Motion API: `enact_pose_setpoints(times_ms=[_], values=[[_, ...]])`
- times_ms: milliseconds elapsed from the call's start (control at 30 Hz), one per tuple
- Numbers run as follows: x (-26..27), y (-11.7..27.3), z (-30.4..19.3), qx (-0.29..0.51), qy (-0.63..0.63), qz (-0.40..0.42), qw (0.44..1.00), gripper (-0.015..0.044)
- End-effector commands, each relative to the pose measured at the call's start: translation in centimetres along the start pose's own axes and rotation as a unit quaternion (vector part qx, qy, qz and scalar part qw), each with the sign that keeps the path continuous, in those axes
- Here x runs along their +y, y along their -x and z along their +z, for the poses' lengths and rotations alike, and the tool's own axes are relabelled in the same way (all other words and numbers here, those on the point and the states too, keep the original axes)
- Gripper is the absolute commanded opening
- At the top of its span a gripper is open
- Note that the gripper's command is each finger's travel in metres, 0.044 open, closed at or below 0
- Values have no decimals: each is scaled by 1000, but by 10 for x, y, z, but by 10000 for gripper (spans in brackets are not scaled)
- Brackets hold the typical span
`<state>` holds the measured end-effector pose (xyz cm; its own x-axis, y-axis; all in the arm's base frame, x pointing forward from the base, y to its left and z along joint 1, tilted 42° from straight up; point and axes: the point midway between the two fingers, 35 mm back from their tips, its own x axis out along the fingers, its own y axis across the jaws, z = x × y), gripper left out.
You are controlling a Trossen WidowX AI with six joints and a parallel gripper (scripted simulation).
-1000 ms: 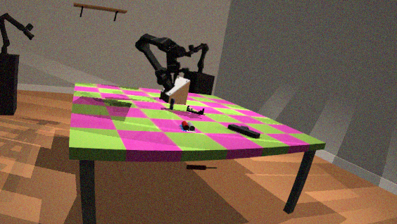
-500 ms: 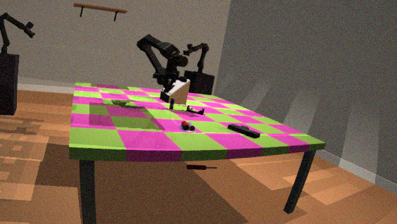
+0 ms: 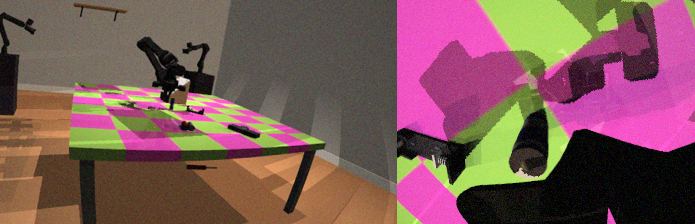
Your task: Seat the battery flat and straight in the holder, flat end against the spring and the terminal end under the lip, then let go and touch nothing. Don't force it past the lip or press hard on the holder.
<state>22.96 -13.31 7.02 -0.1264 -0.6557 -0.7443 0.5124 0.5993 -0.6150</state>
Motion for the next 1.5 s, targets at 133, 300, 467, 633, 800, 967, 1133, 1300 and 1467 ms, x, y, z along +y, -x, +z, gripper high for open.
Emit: enact_pose_setpoints(times_ms=[133, 300, 467, 633, 800, 967, 1133, 1300, 1467], values=[[12, 0, 2, -2, -2, 0, 1000, 0], [20, 0, 2, -2, -2, 0, 1000, 0], [29, 0, 2, -2, -2, 0, 1000, 0], [37, 0, 2, -2, -2, 0, 1000, 0], [45, 0, 1, -2, -2, 0, 1000, 0], [53, 0, 1, -2, -2, 0, 1000, 0], [59, 0, 0, -2, -2, 0, 1000, 0], [60, 27, 2, -2, 1, 1, 1000, 0], [61, 68, 1, -1, -1, 2, 1000, 0]])
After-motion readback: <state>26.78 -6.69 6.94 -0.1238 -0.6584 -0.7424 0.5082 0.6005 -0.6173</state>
